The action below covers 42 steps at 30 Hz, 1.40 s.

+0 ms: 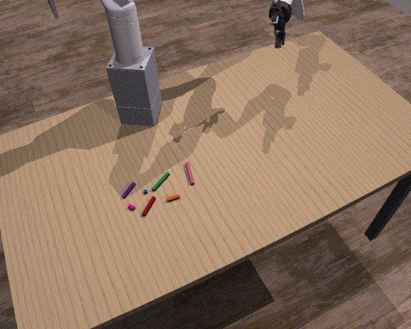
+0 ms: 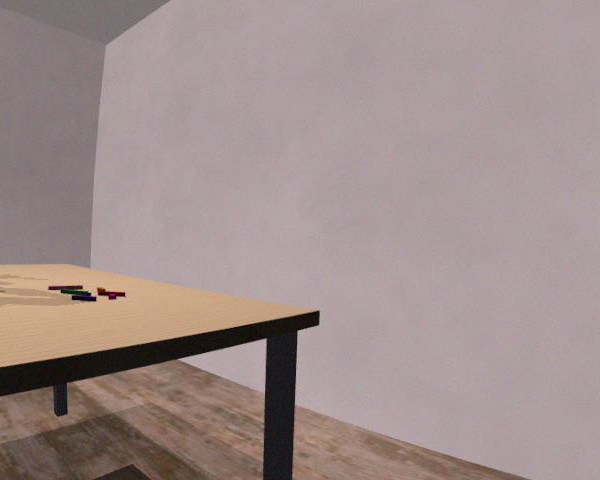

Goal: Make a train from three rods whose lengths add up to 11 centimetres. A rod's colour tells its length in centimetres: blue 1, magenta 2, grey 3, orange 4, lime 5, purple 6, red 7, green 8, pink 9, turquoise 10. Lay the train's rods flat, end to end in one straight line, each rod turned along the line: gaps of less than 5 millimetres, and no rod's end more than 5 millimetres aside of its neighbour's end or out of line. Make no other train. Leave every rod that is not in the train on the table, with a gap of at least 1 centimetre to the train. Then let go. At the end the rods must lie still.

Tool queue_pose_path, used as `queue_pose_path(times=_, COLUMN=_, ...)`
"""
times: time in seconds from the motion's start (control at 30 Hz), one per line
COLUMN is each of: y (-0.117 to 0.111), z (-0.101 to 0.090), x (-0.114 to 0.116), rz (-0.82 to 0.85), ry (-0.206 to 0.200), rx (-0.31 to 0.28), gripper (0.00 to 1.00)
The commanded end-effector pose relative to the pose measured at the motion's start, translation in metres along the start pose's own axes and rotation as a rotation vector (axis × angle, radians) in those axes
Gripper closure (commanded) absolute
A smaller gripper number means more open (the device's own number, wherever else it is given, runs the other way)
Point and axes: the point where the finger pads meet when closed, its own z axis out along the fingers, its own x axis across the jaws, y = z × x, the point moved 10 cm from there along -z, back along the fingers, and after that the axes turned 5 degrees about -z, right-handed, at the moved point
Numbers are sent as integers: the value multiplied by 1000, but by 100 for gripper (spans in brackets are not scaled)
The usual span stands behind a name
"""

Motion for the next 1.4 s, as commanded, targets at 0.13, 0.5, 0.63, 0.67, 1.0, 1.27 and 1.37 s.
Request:
queue_pose_path(times=0.13, y=-5, z=20, x=-3, rz=2, ry=-31, rx=-51, gripper=0)
queue_pose_path(times=0.5, y=-12, z=95, x=-20, rz=29, ry=-153, rx=-252, gripper=0)
queue_pose_path(times=0.63, y=-9, z=139, x=-29, rz=68, ry=-230, rx=-386, gripper=0)
queue_pose_path(times=0.67, y=-8, z=149, x=-31, rz=80, ry=-249, rx=-421, gripper=0)
queue_pose_path(times=1.0, y=14, z=240, x=-48, rz=254, ry=-414, rx=-761, gripper=0)
queue_pose_path(times=1.27, y=42, z=309, x=-56, rz=506, ry=-521, rx=-1084, gripper=0)
queue_pose_path(times=1.37, y=52, z=331, x=-56, rz=617, ry=-543, rx=-1200, gripper=0)
